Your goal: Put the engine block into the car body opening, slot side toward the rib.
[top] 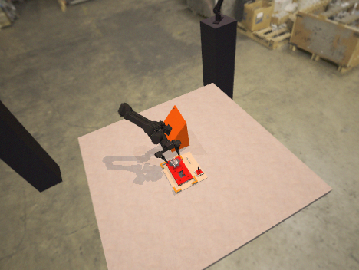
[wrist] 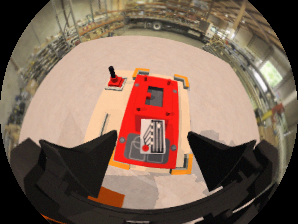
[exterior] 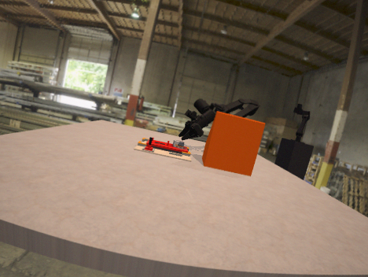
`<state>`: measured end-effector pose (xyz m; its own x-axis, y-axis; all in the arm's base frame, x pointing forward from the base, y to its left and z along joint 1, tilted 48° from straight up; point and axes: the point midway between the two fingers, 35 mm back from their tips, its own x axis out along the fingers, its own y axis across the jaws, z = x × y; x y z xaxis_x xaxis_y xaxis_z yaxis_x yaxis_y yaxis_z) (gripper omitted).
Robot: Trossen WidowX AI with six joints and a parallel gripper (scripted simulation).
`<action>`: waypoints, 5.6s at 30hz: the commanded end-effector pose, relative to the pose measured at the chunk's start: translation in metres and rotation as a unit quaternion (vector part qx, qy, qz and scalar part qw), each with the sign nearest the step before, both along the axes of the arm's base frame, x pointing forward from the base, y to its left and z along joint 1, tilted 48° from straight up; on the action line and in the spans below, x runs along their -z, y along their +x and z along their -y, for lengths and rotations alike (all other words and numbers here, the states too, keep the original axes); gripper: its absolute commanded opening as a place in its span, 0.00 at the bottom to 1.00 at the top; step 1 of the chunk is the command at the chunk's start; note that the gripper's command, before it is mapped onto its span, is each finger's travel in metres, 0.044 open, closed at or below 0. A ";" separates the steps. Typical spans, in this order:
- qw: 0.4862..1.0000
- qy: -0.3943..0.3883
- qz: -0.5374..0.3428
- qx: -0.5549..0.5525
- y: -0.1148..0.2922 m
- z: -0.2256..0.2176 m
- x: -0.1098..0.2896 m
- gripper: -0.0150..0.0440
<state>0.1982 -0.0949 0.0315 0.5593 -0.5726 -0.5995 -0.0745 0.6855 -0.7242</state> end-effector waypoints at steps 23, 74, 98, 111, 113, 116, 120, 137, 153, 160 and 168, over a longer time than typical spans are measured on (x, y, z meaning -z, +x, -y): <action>0.980 0.046 -0.139 0.132 0.009 -0.006 0.001 1.00; 0.934 -0.025 -0.241 0.262 0.022 0.015 0.016 0.69; 0.935 -0.019 -0.241 0.259 0.033 -0.008 -0.001 0.25; 0.935 -0.017 -0.242 0.258 0.040 -0.037 -0.027 0.25; 0.935 -0.017 -0.242 0.258 0.040 -0.042 -0.031 0.25; 0.935 -0.017 -0.242 0.258 0.041 -0.048 -0.038 0.25; 0.935 -0.018 -0.242 0.259 0.041 -0.057 -0.047 0.25; 0.931 -0.040 -0.300 0.202 0.044 -0.073 -0.063 0.25; 0.887 -0.091 -0.452 0.024 0.059 -0.062 -0.051 0.25; 0.851 -0.113 -0.510 -0.054 0.065 -0.057 -0.045 0.25; 0.798 -0.136 -0.570 -0.143 0.071 -0.051 -0.039 0.25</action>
<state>0.2667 -0.0423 0.0724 -0.1321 -0.7126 -0.6891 -0.8814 0.4024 -0.2472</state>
